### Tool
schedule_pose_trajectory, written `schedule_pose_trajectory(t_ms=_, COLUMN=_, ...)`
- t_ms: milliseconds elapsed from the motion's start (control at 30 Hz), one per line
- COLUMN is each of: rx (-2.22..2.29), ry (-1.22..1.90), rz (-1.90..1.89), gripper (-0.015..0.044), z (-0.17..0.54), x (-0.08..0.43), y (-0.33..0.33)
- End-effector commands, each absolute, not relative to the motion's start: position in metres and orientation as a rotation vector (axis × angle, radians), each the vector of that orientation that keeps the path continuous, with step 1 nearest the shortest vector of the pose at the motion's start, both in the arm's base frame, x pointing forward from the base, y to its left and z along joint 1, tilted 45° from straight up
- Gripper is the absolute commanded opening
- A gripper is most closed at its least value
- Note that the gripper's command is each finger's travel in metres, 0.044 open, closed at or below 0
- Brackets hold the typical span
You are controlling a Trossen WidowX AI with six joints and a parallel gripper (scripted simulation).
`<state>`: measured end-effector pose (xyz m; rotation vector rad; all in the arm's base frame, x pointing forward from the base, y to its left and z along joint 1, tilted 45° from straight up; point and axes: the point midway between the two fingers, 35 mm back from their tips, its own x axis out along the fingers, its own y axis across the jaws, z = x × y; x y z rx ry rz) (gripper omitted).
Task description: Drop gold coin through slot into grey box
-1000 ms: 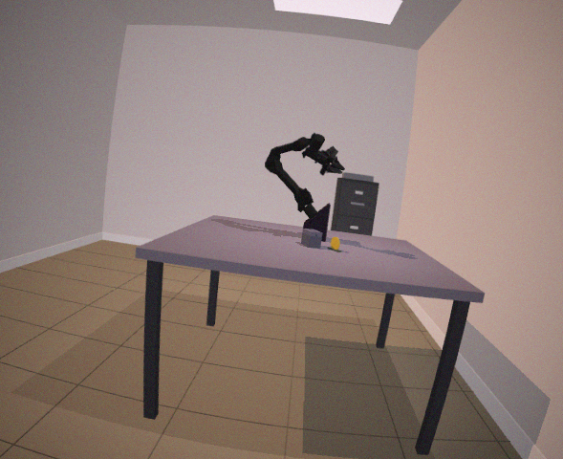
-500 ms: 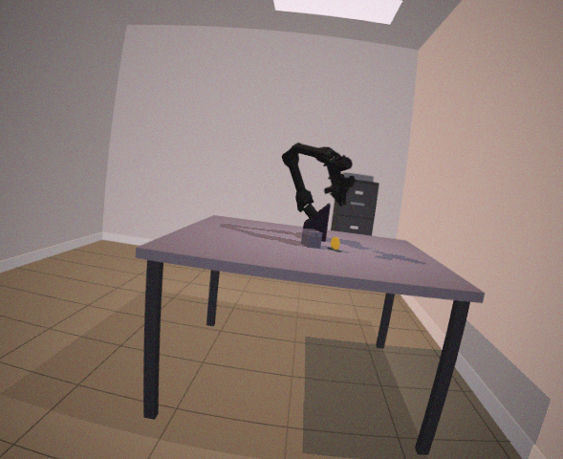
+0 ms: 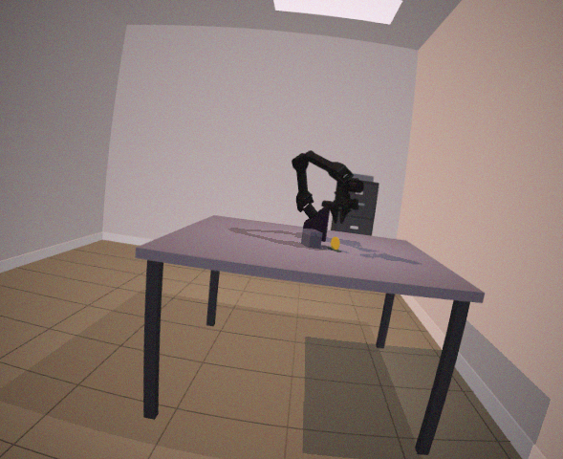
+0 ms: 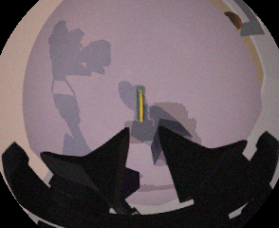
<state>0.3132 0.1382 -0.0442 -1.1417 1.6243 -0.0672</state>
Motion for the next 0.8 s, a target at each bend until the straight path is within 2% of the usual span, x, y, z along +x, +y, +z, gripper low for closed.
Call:
schedule_pose_trajectory(t_ms=0, rx=-1.138, ry=1.613, rz=-0.081, gripper=0.0161, z=-0.051, x=0.314, y=0.131)
schedule_pose_trajectory(t_ms=767, rx=-1.139, ry=1.612, rz=-0.082, gripper=0.0161, z=-0.091, x=0.318, y=0.092)
